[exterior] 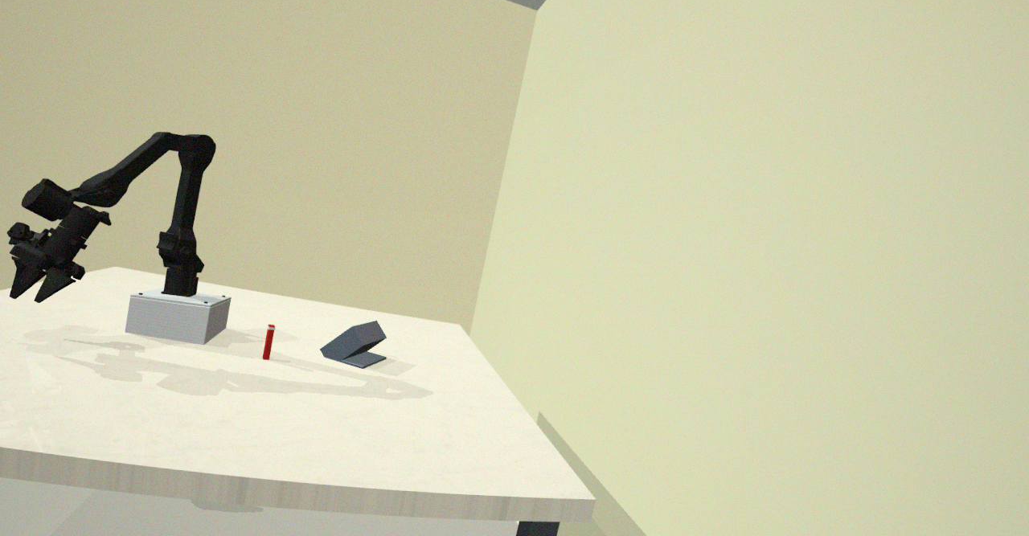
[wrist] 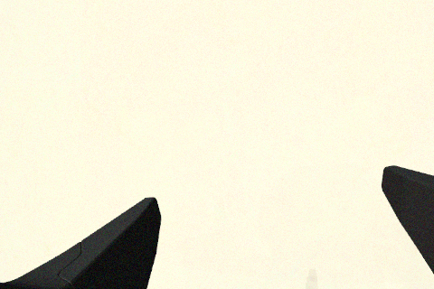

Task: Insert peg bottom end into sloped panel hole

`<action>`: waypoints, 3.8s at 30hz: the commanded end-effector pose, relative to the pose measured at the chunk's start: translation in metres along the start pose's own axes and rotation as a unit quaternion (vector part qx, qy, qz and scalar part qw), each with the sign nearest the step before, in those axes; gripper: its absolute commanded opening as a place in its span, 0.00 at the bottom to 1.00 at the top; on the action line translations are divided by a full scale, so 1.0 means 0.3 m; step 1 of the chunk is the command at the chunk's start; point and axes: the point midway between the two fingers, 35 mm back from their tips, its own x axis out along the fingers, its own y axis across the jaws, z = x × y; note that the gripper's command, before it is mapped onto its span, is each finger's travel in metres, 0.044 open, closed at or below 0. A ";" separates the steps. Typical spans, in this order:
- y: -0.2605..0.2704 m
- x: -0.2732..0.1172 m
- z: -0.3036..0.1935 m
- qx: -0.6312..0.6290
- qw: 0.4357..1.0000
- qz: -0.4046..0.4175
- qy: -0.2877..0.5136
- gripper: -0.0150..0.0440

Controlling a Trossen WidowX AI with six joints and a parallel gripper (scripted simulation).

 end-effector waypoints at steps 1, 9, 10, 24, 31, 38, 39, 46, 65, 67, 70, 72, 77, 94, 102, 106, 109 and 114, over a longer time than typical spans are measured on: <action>0.030 -0.005 -0.030 -0.043 0.999 0.004 0.010 1.00; 0.091 -0.022 -0.107 -0.140 0.990 0.013 0.027 1.00; 0.099 -0.024 -0.117 -0.151 0.988 0.015 0.029 1.00; 0.188 -0.056 -0.274 -0.300 0.951 0.041 0.061 1.00; 0.213 -0.071 -0.329 -0.350 0.933 0.050 0.071 1.00; 0.243 -0.096 -0.409 -0.424 0.900 0.061 0.083 1.00; 0.247 -0.100 -0.421 -0.434 0.895 0.063 0.084 1.00; 0.270 -0.128 -0.506 -0.504 0.855 0.076 0.098 1.00; 0.296 -0.218 -0.732 -0.698 0.698 0.110 0.120 1.00; 0.295 -0.228 -0.756 -0.716 0.678 0.113 0.122 1.00; 0.292 -0.243 -0.791 -0.741 0.649 0.118 0.124 1.00; 0.290 -0.253 -0.814 -0.756 0.632 0.121 0.124 1.00; 0.281 -0.276 -0.871 -0.790 0.587 0.129 0.124 1.00; 0.223 -0.373 -1.057 -0.895 0.399 0.156 0.126 1.00; 0.180 -0.423 -1.137 -0.931 0.300 0.166 0.124 1.00; 0.155 -0.447 -1.175 -0.946 0.247 0.171 0.123 1.00; 0.135 -0.466 -1.202 -0.955 0.206 0.174 0.122 1.00; 0.099 -0.496 -1.247 -0.966 0.140 0.180 0.119 1.00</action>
